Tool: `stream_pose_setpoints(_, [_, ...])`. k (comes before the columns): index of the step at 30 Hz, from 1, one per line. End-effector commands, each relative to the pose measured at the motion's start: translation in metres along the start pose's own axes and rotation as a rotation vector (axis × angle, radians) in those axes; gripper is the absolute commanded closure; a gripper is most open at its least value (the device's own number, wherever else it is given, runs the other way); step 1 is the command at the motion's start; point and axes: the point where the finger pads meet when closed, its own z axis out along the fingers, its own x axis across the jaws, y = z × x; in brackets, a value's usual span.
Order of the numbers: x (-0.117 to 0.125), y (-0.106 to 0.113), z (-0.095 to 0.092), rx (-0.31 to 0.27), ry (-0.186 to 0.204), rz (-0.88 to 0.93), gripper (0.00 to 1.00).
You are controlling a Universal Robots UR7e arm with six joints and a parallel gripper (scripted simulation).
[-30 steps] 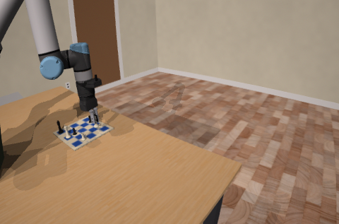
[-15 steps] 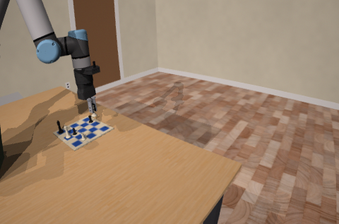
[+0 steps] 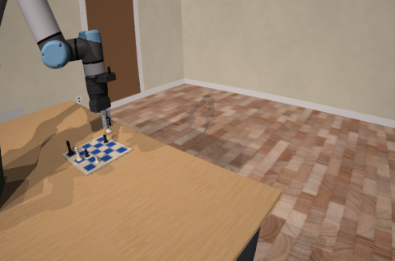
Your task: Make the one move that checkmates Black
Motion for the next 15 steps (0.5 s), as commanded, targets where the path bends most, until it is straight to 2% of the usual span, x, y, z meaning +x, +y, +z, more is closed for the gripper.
stream_pose_setpoints(1, [0.000, 0.000, -0.001, 0.000, -0.001, 0.000, 1.00])
stream_pose_setpoints(5, [0.000, 0.001, -0.001, 0.000, -0.001, -0.004, 1.00])
stream_pose_setpoints(8, [-0.003, 0.011, 0.000, 0.000, 0.000, -0.050, 1.00])
stream_pose_setpoints(11, [-0.008, 0.035, 0.001, -0.001, 0.001, -0.161, 1.00])
stream_pose_setpoints(15, [-0.014, 0.082, 0.001, -0.002, 0.002, -0.377, 1.00])
